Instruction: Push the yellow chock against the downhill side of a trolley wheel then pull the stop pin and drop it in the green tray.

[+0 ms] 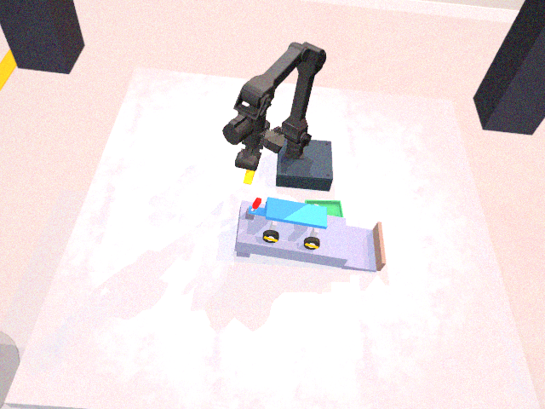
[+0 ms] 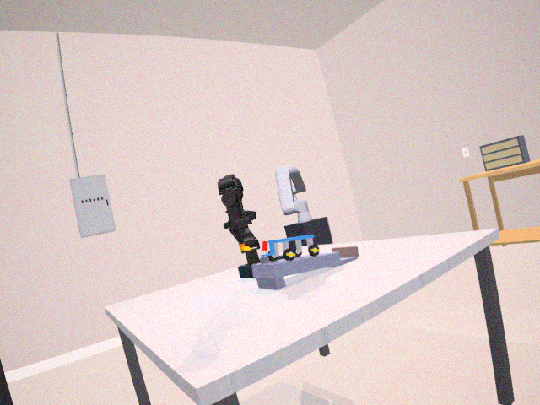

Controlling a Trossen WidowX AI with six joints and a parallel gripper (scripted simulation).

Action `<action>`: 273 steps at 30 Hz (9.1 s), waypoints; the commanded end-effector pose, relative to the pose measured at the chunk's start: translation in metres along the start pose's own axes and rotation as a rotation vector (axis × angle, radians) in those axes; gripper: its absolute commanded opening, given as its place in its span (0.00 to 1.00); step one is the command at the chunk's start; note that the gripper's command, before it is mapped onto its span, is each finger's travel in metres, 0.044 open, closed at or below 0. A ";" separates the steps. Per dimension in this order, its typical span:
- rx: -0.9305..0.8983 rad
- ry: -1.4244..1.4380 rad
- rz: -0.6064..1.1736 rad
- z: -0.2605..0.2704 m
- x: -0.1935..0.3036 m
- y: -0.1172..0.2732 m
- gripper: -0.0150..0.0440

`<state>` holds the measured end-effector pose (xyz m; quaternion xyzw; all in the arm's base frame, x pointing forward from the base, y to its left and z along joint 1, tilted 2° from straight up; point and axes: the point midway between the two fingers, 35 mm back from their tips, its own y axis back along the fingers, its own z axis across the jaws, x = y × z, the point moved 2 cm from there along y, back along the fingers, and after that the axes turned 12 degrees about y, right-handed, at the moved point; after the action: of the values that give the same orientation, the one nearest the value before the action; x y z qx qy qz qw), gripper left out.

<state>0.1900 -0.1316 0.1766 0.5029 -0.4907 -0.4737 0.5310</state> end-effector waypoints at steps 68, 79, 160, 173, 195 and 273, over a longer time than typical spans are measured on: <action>-0.012 -1.420 -0.008 -0.025 -0.078 -0.007 0.25; -0.013 -1.420 -0.012 -0.036 -0.113 -0.008 0.25; 0.058 -1.420 0.074 -0.112 -0.303 -0.034 0.25; 0.058 -1.420 0.074 -0.113 -0.301 -0.062 0.25; 0.059 -1.420 0.075 -0.112 -0.291 -0.081 0.25; 0.053 -1.416 0.080 -0.110 -0.270 -0.031 0.67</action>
<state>0.2808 0.1437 0.1339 0.0699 -0.7469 -0.6554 0.0874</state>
